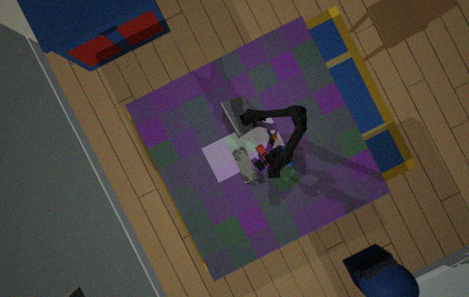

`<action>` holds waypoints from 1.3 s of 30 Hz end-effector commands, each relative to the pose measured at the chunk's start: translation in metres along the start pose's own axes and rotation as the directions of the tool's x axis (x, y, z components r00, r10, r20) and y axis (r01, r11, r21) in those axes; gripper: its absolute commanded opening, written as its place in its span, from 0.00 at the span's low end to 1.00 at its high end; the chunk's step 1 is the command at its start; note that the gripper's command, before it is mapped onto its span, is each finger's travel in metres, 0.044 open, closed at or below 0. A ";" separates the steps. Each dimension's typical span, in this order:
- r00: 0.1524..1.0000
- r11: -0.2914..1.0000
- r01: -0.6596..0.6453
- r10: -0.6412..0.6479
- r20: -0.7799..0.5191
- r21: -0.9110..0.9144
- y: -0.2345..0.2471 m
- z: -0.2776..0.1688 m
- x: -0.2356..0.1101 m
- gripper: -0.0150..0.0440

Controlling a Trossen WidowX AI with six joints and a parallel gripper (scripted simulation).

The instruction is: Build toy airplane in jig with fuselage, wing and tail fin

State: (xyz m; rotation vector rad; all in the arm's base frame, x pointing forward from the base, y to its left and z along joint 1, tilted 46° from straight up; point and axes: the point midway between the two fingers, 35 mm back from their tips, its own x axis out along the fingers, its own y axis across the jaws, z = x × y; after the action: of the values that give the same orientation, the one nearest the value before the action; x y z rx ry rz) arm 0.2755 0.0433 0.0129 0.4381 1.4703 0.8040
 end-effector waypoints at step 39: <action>1.000 1.000 -0.006 0.006 0.003 0.003 0.001 -0.001 0.047 0.54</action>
State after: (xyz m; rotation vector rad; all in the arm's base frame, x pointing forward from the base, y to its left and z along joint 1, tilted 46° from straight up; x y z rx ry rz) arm 0.2702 0.0771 -0.0195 0.4414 1.4708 0.8061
